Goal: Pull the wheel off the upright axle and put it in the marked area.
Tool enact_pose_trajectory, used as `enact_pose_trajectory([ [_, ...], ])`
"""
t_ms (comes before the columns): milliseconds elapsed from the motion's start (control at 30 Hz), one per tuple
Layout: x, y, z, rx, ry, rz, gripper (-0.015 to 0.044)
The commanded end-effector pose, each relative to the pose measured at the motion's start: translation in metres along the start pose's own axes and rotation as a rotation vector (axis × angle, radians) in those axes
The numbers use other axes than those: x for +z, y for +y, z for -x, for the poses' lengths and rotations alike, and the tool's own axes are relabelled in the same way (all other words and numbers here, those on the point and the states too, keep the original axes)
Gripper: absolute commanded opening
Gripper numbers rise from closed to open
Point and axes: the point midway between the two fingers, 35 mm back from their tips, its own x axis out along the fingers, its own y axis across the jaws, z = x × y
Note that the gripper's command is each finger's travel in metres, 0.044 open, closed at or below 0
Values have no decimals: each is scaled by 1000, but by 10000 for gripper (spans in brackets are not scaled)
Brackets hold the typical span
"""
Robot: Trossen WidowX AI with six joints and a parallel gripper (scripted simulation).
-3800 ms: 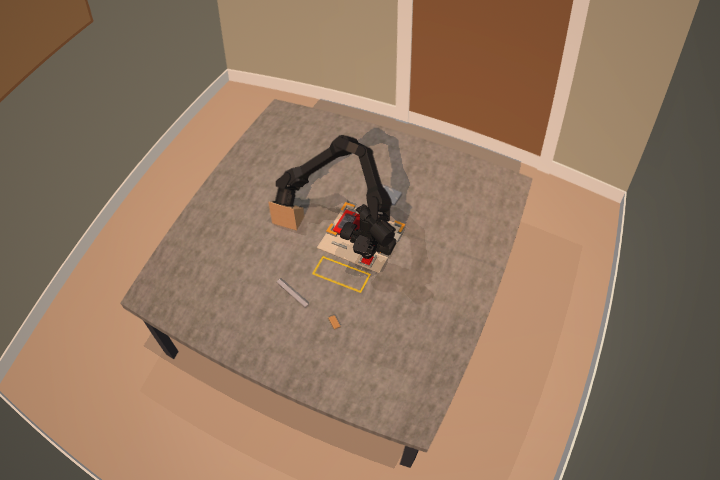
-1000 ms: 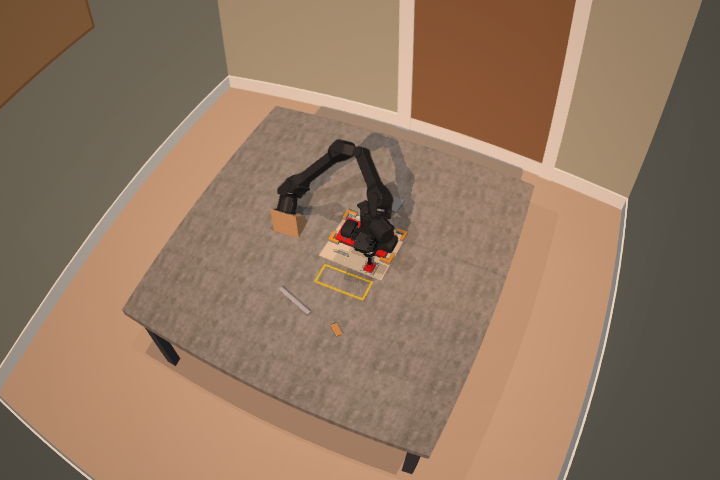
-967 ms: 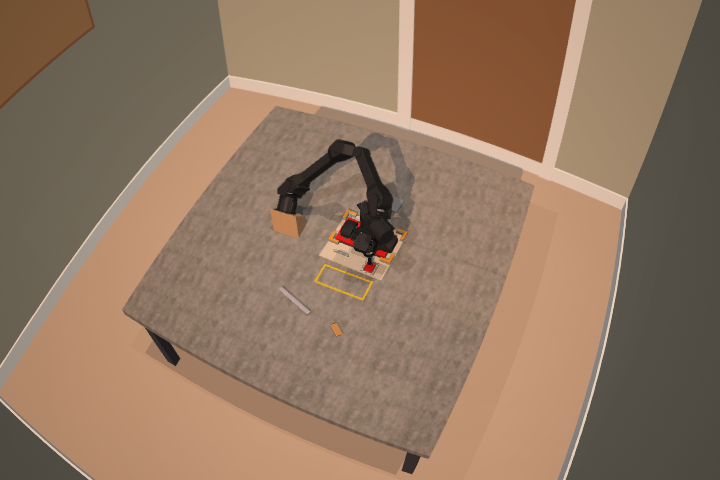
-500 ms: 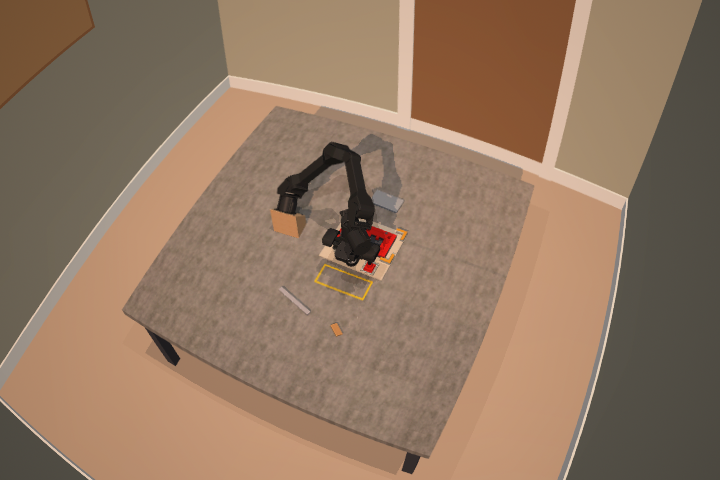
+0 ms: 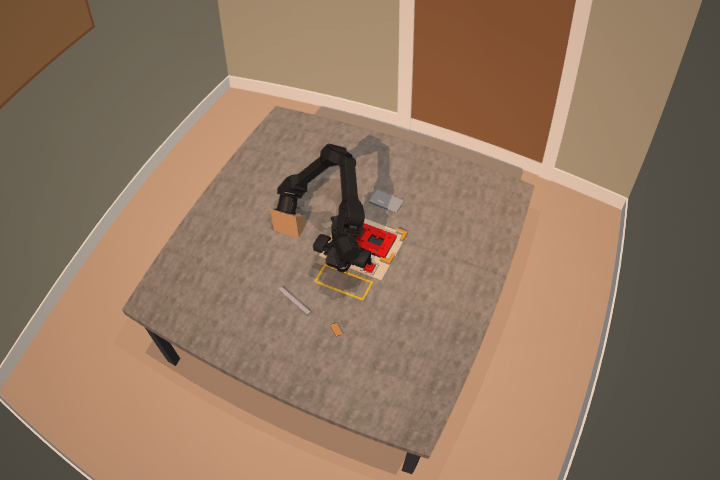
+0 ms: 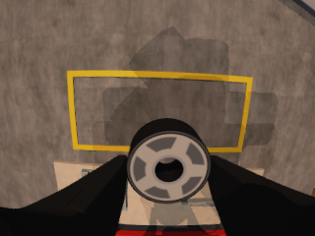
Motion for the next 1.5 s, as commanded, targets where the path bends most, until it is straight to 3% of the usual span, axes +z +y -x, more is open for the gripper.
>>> enact_pose_trajectory([
  [0,0,-1,-10,-1,6,-8,0],
  [167,1,0,-27,-1,6,-8,0],
  [467,-1,-1,-91,0,10,-7,0],
  [667,-1,-1,-95,-1,11,-7,0],
  [1033,-2,-2,-90,-10,10,-1,289],
  [1300,-1,-1,-33,-1,7,-7,300],
  [1433,-1,-2,-31,-1,7,-7,300],
  [1467,0,-3,-39,0,11,-17,326],
])
